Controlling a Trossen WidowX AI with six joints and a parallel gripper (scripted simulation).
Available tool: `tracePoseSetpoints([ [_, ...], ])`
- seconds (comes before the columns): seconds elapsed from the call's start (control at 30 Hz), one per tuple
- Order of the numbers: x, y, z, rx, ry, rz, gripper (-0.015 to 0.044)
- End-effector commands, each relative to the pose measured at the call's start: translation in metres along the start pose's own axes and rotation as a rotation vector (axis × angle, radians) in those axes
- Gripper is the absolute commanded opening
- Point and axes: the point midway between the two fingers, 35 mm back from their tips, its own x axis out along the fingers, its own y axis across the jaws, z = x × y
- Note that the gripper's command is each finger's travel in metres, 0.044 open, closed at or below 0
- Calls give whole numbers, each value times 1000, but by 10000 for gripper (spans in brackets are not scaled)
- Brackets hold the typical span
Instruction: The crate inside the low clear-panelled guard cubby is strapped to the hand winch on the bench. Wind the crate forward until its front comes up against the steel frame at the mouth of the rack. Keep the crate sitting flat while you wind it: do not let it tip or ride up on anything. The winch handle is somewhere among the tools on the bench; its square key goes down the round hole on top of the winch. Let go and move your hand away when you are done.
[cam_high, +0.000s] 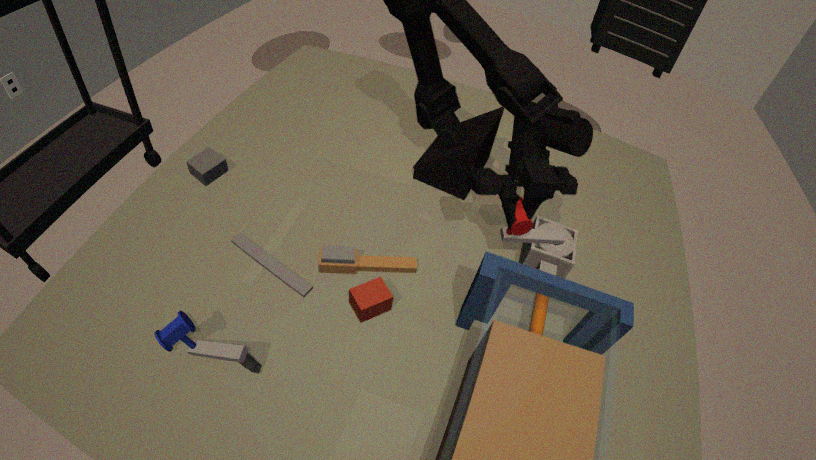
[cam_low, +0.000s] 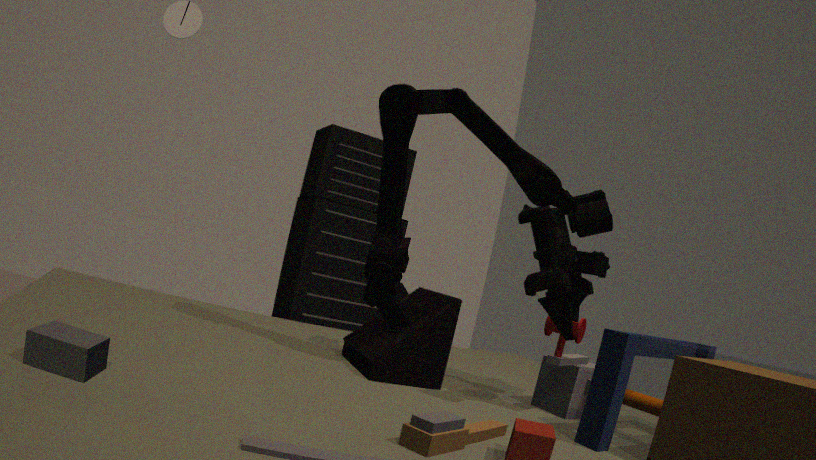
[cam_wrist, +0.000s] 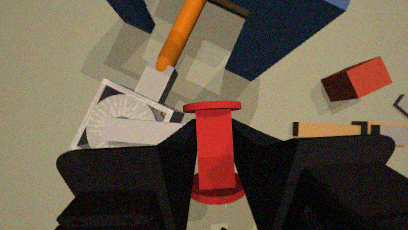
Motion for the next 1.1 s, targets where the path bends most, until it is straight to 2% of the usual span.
tracePoseSetpoints([
  [0.0, 4, 0, 7, 9, -3, -1, 0],
  [1.07, 17, 4, 36, 11, -5, -1, 0],
])
